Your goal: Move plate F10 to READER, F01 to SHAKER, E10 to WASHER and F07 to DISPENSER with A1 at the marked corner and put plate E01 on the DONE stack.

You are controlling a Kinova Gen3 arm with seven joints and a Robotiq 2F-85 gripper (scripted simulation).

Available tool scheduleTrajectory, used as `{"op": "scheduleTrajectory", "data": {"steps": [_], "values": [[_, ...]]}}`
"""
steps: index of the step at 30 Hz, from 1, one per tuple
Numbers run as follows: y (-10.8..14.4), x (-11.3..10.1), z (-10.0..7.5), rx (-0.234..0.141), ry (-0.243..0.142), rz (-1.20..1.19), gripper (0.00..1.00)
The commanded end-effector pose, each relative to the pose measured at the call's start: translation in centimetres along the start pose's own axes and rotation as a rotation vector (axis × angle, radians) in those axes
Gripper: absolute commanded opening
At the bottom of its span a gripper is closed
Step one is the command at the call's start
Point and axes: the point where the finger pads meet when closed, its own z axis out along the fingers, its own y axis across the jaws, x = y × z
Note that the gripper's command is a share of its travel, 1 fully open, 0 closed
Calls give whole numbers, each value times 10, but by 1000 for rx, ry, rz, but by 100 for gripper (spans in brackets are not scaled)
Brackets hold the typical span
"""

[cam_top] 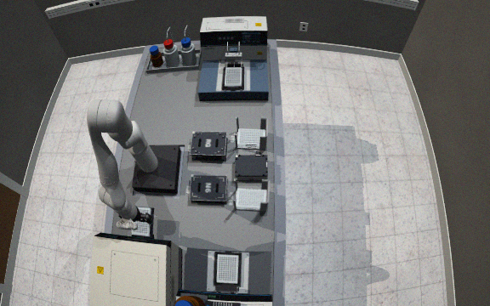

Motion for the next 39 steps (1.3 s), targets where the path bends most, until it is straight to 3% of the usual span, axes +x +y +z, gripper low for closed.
{"op": "scheduleTrajectory", "data": {"steps": [1,39], "values": [[0,0,0,0,0,2,94],[-1,0,7,-1,2,0,94]]}}
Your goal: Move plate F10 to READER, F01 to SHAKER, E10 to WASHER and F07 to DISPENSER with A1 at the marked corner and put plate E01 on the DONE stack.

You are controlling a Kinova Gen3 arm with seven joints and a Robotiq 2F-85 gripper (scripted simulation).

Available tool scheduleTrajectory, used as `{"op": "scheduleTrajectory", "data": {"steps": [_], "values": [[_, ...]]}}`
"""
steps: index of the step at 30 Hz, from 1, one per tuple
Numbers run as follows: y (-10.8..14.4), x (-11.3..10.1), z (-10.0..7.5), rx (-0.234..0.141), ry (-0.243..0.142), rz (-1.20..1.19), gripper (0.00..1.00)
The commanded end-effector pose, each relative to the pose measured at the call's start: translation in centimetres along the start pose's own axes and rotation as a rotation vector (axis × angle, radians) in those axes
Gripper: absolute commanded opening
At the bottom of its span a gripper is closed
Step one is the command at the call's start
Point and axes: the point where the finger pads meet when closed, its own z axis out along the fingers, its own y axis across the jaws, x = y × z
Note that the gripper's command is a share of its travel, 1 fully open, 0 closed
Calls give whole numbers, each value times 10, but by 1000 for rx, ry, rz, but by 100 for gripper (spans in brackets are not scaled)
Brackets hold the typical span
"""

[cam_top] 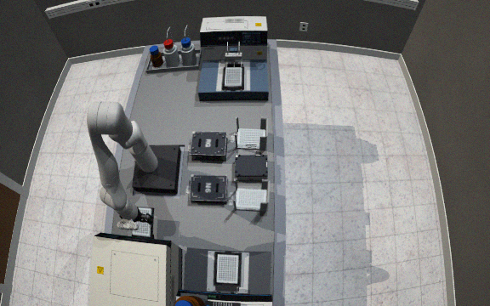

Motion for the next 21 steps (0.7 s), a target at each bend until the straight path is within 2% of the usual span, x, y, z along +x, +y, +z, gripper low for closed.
{"op": "scheduleTrajectory", "data": {"steps": [1,21], "values": [[1,0,2,-1,2,0,94],[1,0,5,-1,0,2,94]]}}
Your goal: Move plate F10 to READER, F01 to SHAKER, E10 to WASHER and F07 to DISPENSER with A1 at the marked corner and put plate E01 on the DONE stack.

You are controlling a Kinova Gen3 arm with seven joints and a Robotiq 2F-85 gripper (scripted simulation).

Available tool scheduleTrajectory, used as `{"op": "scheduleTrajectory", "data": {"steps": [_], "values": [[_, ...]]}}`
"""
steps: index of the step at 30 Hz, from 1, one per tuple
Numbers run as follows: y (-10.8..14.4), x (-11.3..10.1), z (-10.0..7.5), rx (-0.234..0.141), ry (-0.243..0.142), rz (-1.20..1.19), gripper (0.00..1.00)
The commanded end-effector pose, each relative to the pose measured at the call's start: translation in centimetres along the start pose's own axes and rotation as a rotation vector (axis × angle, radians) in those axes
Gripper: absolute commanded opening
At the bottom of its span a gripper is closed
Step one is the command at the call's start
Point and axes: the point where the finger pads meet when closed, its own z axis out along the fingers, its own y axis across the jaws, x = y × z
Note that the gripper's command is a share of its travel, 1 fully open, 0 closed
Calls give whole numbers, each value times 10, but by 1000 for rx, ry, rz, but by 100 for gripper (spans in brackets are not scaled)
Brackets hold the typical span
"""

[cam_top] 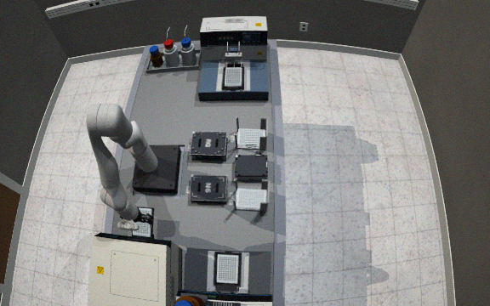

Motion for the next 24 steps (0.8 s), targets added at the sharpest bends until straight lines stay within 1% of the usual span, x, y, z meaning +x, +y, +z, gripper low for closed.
{"op": "scheduleTrajectory", "data": {"steps": [1,4,5,22,24], "values": [[1,0,0,-1,0,2,94],[1,0,0,-1,0,2,94],[1,-1,0,-2,-1,3,100],[1,0,0,-1,0,2,100],[1,-1,-3,0,-3,4,100]]}}
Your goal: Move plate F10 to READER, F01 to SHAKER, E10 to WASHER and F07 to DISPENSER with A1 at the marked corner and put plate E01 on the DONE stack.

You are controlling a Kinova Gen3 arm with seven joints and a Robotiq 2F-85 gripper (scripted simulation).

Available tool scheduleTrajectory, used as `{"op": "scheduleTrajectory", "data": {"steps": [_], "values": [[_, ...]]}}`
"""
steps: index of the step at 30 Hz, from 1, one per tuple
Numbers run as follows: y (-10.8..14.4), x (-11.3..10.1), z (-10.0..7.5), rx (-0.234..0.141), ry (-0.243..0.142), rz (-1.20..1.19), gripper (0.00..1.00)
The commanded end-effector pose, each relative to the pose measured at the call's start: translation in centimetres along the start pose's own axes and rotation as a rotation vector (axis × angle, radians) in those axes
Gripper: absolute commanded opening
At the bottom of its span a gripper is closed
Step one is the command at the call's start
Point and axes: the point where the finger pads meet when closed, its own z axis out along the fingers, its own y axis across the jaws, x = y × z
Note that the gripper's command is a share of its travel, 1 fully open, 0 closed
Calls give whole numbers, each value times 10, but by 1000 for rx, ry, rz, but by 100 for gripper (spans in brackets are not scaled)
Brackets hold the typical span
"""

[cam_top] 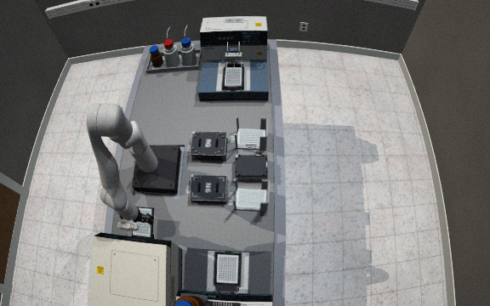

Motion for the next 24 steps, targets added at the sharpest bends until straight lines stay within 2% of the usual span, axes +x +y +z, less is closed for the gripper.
{"op": "scheduleTrajectory", "data": {"steps": [1,24], "values": [[0,-1,-3,1,-2,3,100],[-2,1,-30,0,-1,3,100]]}}
